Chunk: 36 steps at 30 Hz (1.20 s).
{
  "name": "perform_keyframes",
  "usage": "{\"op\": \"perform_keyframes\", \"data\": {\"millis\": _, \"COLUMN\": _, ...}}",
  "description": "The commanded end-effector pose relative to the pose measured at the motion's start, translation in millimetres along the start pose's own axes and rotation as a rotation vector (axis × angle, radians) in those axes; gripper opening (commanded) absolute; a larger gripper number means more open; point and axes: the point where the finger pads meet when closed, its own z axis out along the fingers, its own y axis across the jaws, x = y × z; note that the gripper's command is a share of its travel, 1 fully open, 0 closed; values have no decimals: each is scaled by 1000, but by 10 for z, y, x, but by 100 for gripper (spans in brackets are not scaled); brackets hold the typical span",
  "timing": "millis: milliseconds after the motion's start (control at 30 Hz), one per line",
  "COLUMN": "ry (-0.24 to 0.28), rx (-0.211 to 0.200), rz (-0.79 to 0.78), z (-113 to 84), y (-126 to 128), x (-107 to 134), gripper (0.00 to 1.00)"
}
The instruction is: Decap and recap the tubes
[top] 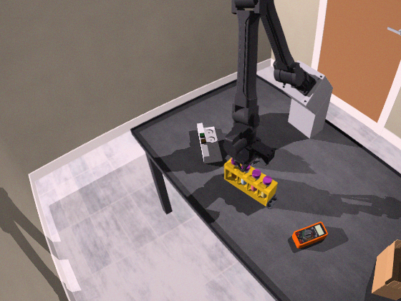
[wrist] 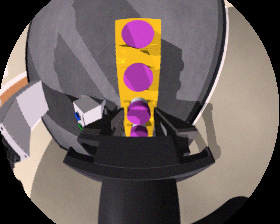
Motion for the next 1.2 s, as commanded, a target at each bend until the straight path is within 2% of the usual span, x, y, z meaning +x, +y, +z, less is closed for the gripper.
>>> {"op": "perform_keyframes", "data": {"millis": 0, "ry": 15, "rx": 19, "rz": 94, "z": -72, "y": -52, "x": 90, "gripper": 49}}
{"op": "perform_keyframes", "data": {"millis": 100, "ry": 11, "rx": 14, "rz": 339, "z": -89, "y": -34, "x": 71, "gripper": 49}}
{"op": "perform_keyframes", "data": {"millis": 200, "ry": 5, "rx": 14, "rz": 475, "z": -102, "y": -34, "x": 50, "gripper": 49}}
{"op": "perform_keyframes", "data": {"millis": 300, "ry": 6, "rx": 15, "rz": 502, "z": -102, "y": -35, "x": 49, "gripper": 49}}
{"op": "perform_keyframes", "data": {"millis": 367, "ry": 3, "rx": 15, "rz": 664, "z": -113, "y": -34, "x": 38, "gripper": 49}}
{"op": "perform_keyframes", "data": {"millis": 400, "ry": 3, "rx": 15, "rz": 667, "z": -113, "y": -34, "x": 37, "gripper": 49}}
{"op": "perform_keyframes", "data": {"millis": 433, "ry": 1, "rx": 15, "rz": 749, "z": -119, "y": -34, "x": 33, "gripper": 49}}
{"op": "perform_keyframes", "data": {"millis": 533, "ry": 0, "rx": 15, "rz": 831, "z": -125, "y": -34, "x": 26, "gripper": 49}}
{"op": "perform_keyframes", "data": {"millis": 567, "ry": -2, "rx": 15, "rz": 914, "z": -130, "y": -33, "x": 22, "gripper": 49}}
{"op": "perform_keyframes", "data": {"millis": 600, "ry": -2, "rx": 15, "rz": 914, "z": -130, "y": -33, "x": 21, "gripper": 49}}
{"op": "perform_keyframes", "data": {"millis": 633, "ry": -3, "rx": 14, "rz": 996, "z": -136, "y": -32, "x": 17, "gripper": 49}}
{"op": "perform_keyframes", "data": {"millis": 667, "ry": -3, "rx": 14, "rz": 996, "z": -136, "y": -33, "x": 16, "gripper": 49}}
{"op": "perform_keyframes", "data": {"millis": 700, "ry": -5, "rx": 14, "rz": 1079, "z": -141, "y": -32, "x": 11, "gripper": 49}}
{"op": "perform_keyframes", "data": {"millis": 733, "ry": -5, "rx": 14, "rz": 1078, "z": -142, "y": -33, "x": 10, "gripper": 49}}
{"op": "perform_keyframes", "data": {"millis": 767, "ry": -6, "rx": 13, "rz": 1161, "z": -147, "y": -32, "x": 6, "gripper": 49}}
{"op": "perform_keyframes", "data": {"millis": 867, "ry": -7, "rx": 13, "rz": 1161, "z": -147, "y": -33, "x": 5, "gripper": 49}}
{"op": "perform_keyframes", "data": {"millis": 967, "ry": -11, "rx": 11, "rz": 1387, "z": -151, "y": -27, "x": -13, "gripper": 49}}
{"op": "perform_keyframes", "data": {"millis": 1100, "ry": -17, "rx": 15, "rz": 1566, "z": -160, "y": -65, "x": -13, "gripper": 49}}
{"op": "perform_keyframes", "data": {"millis": 1167, "ry": -13, "rx": 12, "rz": 1579, "z": -152, "y": -34, "x": -17, "gripper": 49}}
